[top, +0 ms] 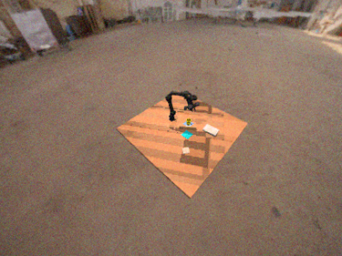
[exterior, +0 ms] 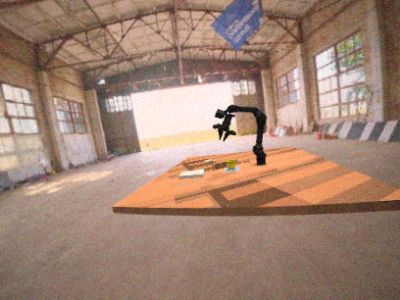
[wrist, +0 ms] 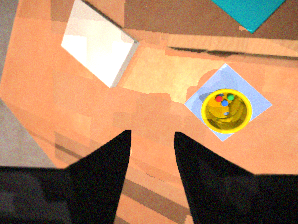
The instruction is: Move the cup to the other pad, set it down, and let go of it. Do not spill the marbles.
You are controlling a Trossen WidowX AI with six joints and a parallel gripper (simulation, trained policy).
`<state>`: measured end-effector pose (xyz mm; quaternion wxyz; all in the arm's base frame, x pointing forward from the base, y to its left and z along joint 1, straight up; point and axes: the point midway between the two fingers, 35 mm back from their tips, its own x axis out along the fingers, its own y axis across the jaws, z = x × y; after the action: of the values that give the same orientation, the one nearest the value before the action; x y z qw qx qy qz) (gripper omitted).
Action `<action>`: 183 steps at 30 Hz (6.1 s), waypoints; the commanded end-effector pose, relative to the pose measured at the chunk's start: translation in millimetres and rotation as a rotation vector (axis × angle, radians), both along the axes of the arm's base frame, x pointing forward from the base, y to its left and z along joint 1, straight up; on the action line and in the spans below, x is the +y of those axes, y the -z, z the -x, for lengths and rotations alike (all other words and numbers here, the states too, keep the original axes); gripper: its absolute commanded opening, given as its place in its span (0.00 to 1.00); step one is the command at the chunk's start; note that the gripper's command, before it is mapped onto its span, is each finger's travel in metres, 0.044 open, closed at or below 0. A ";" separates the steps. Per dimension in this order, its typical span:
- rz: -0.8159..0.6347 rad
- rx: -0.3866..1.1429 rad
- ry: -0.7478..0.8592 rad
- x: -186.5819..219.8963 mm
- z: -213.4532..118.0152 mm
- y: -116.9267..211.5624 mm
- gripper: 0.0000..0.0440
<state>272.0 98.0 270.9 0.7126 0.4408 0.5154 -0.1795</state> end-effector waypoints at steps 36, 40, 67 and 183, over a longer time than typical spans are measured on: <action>0.200 0.473 0.181 -31.2 31.8 81.4 0.37; 0.216 0.498 0.197 -32.5 34.2 89.9 0.38; 0.304 0.603 0.231 -33.5 46.1 155.2 0.44; 0.112 0.182 0.633 -176.6 -59.1 188.1 0.35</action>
<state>331.4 -78.4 78.6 0.5932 0.5162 0.4069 -0.4650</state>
